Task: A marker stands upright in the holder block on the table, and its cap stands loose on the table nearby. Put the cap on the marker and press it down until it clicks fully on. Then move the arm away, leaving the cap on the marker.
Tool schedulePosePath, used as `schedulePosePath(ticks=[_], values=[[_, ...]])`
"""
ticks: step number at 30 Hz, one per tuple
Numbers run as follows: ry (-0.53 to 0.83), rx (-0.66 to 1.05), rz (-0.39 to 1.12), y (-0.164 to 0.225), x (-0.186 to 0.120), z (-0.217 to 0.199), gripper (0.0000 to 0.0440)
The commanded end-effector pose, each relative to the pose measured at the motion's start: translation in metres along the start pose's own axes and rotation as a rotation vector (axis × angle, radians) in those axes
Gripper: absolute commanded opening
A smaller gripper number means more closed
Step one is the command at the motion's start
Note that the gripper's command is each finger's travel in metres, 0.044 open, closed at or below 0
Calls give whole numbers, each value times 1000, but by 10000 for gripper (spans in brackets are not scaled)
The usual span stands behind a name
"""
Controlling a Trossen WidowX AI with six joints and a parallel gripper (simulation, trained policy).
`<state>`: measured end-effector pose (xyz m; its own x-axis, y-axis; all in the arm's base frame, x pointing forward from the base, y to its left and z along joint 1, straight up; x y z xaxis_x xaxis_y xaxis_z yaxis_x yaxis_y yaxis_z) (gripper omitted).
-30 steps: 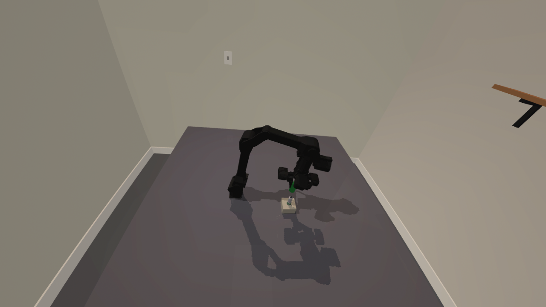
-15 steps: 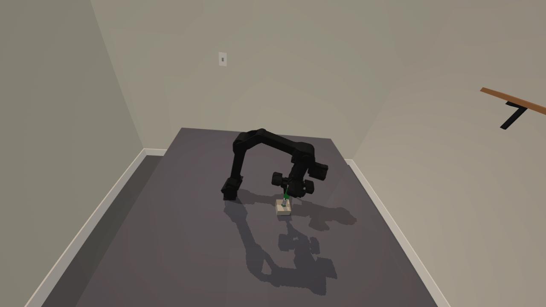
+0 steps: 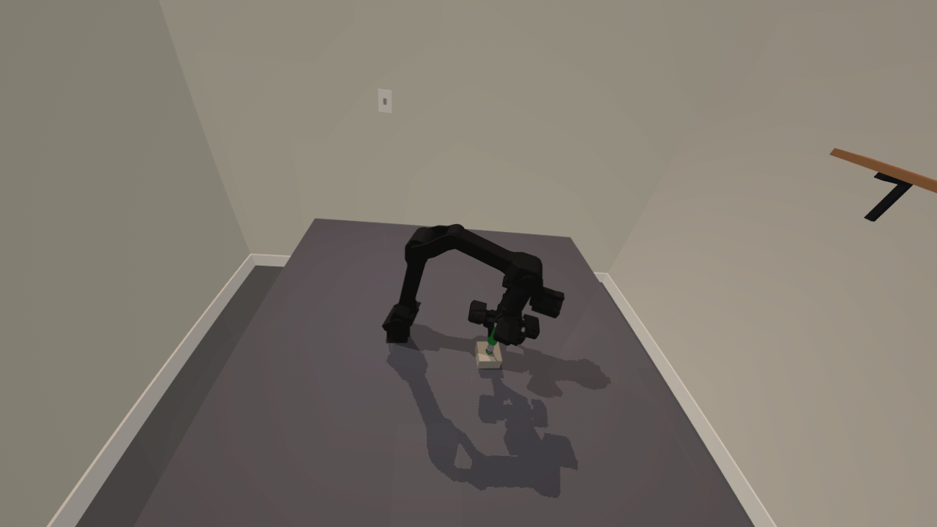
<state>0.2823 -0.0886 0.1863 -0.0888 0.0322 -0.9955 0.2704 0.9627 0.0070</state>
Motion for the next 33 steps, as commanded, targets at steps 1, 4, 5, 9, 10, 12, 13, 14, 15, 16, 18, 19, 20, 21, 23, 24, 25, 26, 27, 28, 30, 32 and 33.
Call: schedulePosePath(ticks=[1,4,5,9,10,12,13,14,15,16,18,19,20,21,23,24,25,26,27,28,30,32,33], values=[[43,-10,14,1,19,0,5],[53,-17,17,0,27,0,2],[56,-20,19,0,30,0,1],[66,-32,22,0,40,0,0],[68,-35,22,0,42,-1,0],[71,-41,22,0,46,-1,0],[72,-44,21,0,48,-1,1],[72,-47,21,-1,49,-1,1],[73,-48,21,-1,50,-1,1],[73,-50,20,-1,50,-1,2],[73,-52,20,-1,51,-1,3],[73,-52,19,-1,51,-1,4],[73,-52,19,-1,51,-1,4],[73,-52,19,-1,51,-1,5],[73,-54,19,-1,52,-1,6],[73,-54,19,-1,52,-1,7],[73,-55,19,-1,52,-1,8],[73,-55,19,-1,52,-1,8],[73,-55,19,-1,52,-1,9],[73,-55,19,-1,52,-1,10],[73,-56,19,-1,52,-1,11],[73,-56,19,-1,53,-1,12],[74,-56,18,-1,53,-1,13]])
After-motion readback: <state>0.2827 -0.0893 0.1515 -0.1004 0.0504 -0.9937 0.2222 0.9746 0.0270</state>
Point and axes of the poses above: the point midway between the two fingers, 35 mm back from their tips, its own x axis out along the fingers, its own z axis across the jaws, y = z × x, the point moved 4 cm from there along -x, back along the fingers, and after that the axes turned 3 degrees about x, right-handed, at the moved point
